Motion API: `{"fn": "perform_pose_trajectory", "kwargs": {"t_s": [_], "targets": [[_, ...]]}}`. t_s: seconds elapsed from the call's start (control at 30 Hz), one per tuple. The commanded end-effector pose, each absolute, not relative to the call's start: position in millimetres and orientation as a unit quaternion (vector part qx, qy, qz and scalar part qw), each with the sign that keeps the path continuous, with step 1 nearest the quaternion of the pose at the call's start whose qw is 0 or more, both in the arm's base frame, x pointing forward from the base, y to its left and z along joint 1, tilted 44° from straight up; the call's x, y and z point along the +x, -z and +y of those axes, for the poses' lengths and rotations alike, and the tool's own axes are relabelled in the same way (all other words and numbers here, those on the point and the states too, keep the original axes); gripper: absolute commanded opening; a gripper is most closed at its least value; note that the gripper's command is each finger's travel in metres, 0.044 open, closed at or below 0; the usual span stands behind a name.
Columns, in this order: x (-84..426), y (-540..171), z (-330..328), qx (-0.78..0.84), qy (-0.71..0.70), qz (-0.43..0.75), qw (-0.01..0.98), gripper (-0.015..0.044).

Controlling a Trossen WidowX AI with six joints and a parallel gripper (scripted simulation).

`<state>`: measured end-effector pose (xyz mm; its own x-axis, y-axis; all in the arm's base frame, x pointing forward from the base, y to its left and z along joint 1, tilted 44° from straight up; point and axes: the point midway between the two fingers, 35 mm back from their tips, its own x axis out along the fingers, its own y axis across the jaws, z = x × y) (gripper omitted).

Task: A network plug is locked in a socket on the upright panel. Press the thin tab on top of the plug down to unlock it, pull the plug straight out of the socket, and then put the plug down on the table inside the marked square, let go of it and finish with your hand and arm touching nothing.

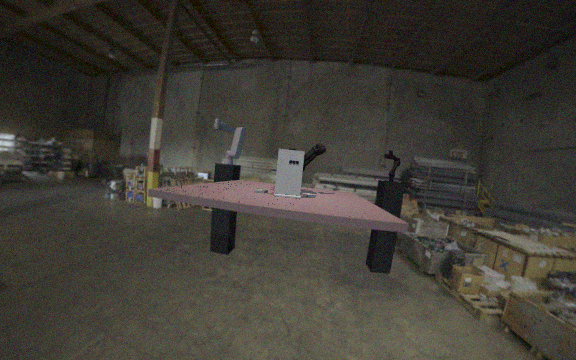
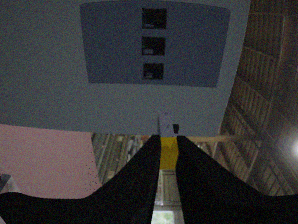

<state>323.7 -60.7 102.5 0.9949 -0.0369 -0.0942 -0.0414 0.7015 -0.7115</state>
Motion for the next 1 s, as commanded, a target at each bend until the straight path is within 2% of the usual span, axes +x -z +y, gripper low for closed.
{"fn": "perform_pose_trajectory", "kwargs": {"t_s": [0.0, 0.73, 0.97], "targets": [[323.3, -109.9, -68.1, -0.39, 0.0, 0.048, 0.92, 0.0], [307.6, -137.1, -95.6, -0.392, -0.001, 0.048, 0.919, 0.0], [313.0, -106.3, -87.0, -0.399, -0.062, 0.094, 0.91, 0.0]]}}
